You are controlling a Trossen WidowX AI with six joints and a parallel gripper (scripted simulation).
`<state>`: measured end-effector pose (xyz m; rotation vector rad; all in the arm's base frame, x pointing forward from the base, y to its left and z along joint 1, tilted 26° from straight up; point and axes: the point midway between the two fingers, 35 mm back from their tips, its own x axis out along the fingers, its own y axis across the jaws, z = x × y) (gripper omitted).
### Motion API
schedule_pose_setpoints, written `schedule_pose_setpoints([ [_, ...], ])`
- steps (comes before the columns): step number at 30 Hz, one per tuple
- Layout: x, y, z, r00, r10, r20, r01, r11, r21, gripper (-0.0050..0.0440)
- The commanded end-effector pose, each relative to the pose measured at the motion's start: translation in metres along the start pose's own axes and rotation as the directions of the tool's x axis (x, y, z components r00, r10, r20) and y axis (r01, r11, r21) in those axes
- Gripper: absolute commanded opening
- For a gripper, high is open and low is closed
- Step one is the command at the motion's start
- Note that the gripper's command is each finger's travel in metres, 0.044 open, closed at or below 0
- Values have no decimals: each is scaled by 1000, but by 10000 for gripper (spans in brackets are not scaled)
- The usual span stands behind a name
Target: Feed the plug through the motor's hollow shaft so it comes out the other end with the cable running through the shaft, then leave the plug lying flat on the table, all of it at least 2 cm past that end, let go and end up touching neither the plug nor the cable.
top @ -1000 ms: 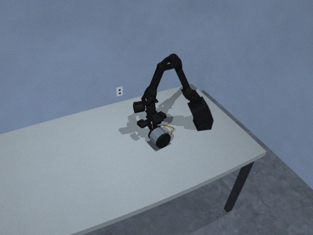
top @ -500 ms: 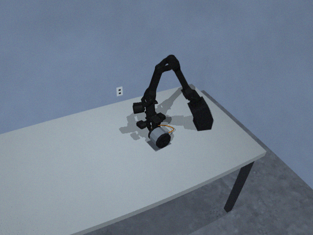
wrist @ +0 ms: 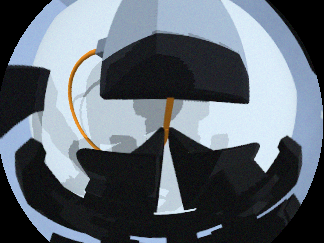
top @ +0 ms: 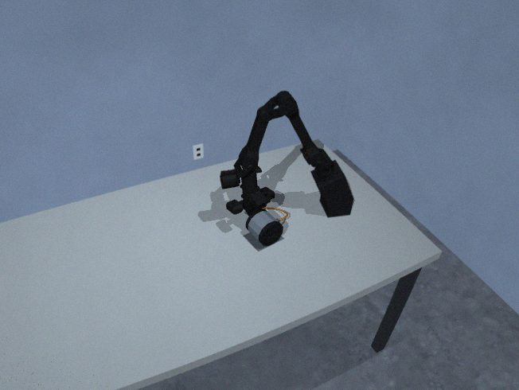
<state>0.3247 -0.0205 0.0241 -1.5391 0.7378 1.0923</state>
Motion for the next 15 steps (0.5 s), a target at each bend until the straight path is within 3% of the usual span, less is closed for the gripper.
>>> schedule_pose_setpoints([
  [1, 0, 0, 0, 1000, -1, -1, 1, 1000, 0, 0],
  [15, -2, -2, 9, 1000, 2, 4, -2, 1000, 1, 0],
])
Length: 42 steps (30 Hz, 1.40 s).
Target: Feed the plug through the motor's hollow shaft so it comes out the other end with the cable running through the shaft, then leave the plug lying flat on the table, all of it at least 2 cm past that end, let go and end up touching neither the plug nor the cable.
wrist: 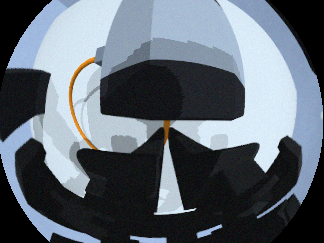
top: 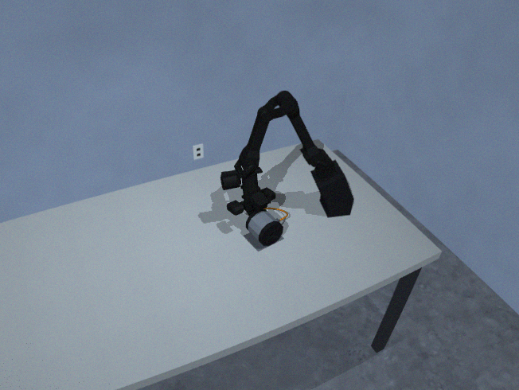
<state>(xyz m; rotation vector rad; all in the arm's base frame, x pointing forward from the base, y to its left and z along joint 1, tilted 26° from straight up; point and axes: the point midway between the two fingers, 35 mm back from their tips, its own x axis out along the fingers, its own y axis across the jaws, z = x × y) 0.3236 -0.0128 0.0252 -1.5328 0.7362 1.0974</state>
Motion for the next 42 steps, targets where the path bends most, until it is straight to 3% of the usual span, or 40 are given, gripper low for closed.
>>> schedule_pose_setpoints([
  [1, -1, 0, 2, 1000, -1, -2, 1, 1000, -1, 0],
  [2, 0, 0, 0, 1000, 0, 0, 0, 1000, 0, 24],
  [4, 0, 0, 0, 1000, 0, 0, 0, 1000, 0, 24],
  [7, 0, 0, 0, 1000, 0, 0, 0, 1000, 0, 96],
  [8, 0, 0, 0, 1000, 0, 0, 0, 1000, 0, 100],
  [11, -2, 0, 0, 1000, 0, 0, 0, 1000, 0, 100],
  [15, -29, -3, -9, 1000, -1, -2, 1, 1000, -1, 100],
  [21, -29, -3, -9, 1000, -1, -2, 1, 1000, -1, 100],
  [27, -3, 3, -9, 1000, -1, -2, 1, 1000, -1, 100],
  [42, 0, 2, -8, 1000, -5, -4, 5, 1000, -2, 93],
])
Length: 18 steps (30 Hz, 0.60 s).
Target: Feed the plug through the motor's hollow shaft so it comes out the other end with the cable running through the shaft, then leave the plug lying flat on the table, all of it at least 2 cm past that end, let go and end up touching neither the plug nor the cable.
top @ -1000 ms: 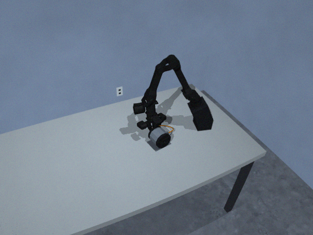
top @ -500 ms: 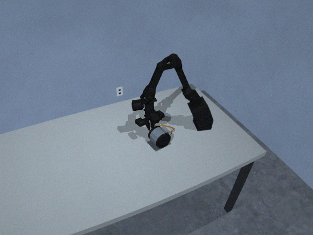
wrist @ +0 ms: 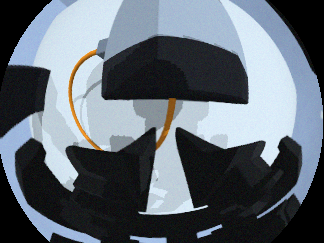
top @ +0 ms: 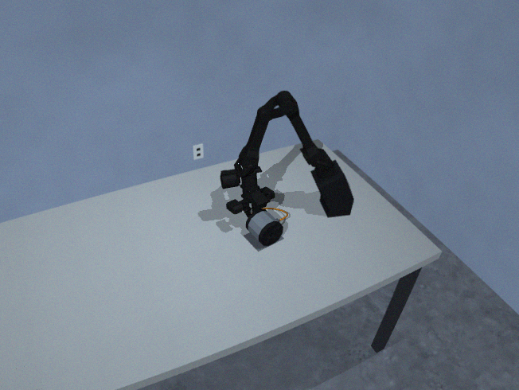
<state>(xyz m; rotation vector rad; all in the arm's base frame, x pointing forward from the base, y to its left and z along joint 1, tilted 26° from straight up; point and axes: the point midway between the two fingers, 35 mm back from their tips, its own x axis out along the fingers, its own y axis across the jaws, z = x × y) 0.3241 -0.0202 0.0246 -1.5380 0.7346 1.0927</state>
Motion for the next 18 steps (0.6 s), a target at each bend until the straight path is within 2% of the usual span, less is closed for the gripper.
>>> schedule_pose_setpoints([
  [1, 0, 0, 0, 1000, -1, -1, 1, 1000, 0, 87],
  [11, 0, 0, 0, 1000, -1, -1, 1, 1000, 0, 20],
  [18, 0, 0, 0, 1000, -1, 0, 1, 1000, 0, 0],
])
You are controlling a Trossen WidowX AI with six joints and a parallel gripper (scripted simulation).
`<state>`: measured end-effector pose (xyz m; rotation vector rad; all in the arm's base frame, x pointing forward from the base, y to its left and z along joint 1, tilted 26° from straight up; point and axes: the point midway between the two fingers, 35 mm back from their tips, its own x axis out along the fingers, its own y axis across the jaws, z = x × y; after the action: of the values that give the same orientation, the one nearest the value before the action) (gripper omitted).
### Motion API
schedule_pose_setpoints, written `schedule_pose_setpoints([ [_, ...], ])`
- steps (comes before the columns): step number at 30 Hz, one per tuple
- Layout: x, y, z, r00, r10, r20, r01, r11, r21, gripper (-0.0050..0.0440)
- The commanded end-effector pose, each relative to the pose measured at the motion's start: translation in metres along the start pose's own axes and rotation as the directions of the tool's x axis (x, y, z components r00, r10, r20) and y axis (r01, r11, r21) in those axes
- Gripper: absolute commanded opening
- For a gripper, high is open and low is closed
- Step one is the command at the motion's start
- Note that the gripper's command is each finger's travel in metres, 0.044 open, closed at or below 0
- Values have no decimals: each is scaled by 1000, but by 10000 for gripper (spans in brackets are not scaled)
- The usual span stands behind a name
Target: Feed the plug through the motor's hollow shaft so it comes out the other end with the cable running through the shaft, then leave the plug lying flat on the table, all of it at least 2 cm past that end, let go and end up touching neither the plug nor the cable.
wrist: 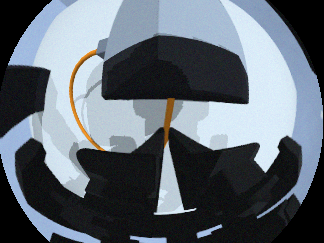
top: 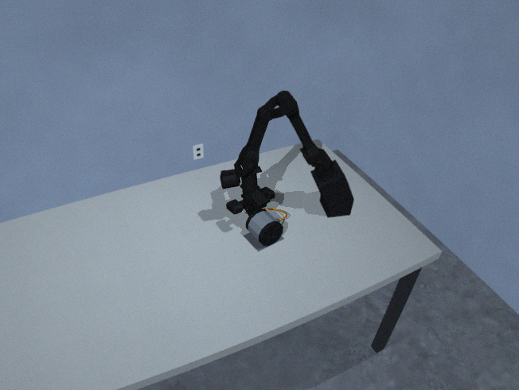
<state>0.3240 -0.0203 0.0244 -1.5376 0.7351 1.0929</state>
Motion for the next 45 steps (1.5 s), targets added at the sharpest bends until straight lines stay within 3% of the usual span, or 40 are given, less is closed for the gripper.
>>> schedule_pose_setpoints([
  [1, -1, 0, 1, 1000, -1, 0, 1, 1000, 0, 0],
  [12, -2, -2, 10, 1000, 3, 2, -3, 1000, 1, 0],
  [16, -1, -2, 9, 1000, 3, 5, -3, 1000, 1, 96],
  [17, -1, -2, 9, 1000, 3, 5, -3, 1000, 1, 100],
  [20, -3, -2, 8, 1000, 3, 5, -3, 1000, 1, 100],
  [23, -27, -4, -1, 1000, 3, 2, -3, 1000, 1, 100],
  [29, -29, -5, -1, 1000, 3, 2, -3, 1000, 1, 100],
  [34, -4, 1, -2, 1000, 3, 2, -3, 1000, 1, 100],
  [45, 1, 1, 1, 1000, 3, 2, -3, 1000, 1, 100],
])
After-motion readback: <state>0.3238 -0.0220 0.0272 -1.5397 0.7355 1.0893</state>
